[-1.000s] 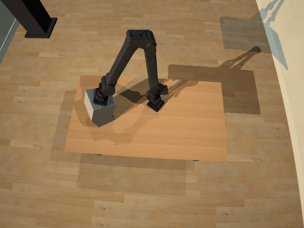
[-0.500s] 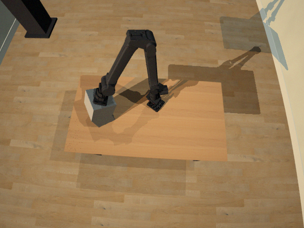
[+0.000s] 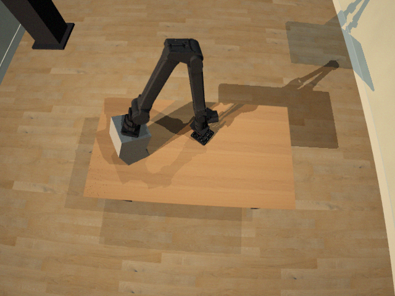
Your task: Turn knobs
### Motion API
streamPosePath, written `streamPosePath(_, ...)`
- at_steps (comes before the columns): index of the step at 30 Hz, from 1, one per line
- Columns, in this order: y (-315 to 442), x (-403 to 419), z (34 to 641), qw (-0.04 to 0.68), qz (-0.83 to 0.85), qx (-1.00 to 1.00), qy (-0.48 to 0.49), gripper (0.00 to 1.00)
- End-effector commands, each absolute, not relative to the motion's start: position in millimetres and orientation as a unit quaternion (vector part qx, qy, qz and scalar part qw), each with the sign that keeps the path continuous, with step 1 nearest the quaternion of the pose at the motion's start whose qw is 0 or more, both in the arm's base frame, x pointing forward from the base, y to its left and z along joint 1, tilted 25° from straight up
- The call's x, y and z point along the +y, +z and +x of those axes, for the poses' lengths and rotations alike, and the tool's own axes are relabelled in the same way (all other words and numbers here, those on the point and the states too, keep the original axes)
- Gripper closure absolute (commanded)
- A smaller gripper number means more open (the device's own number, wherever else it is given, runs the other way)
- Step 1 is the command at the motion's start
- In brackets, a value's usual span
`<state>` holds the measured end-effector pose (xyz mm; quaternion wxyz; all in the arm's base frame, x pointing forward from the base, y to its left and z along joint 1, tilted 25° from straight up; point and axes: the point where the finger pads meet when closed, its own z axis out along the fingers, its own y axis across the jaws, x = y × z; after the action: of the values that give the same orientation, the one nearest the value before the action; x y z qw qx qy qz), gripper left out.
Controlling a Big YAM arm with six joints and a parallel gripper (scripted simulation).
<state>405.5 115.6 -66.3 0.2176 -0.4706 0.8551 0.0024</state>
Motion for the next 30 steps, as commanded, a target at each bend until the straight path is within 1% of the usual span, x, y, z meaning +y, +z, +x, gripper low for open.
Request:
streamPosePath(1,-67.7,110.3,408.4,0.219,-0.467,0.856,0.001,0.82)
streamPosePath(30,-68.1,109.2,407.2,0.22,-0.471,0.854,0.001,0.82)
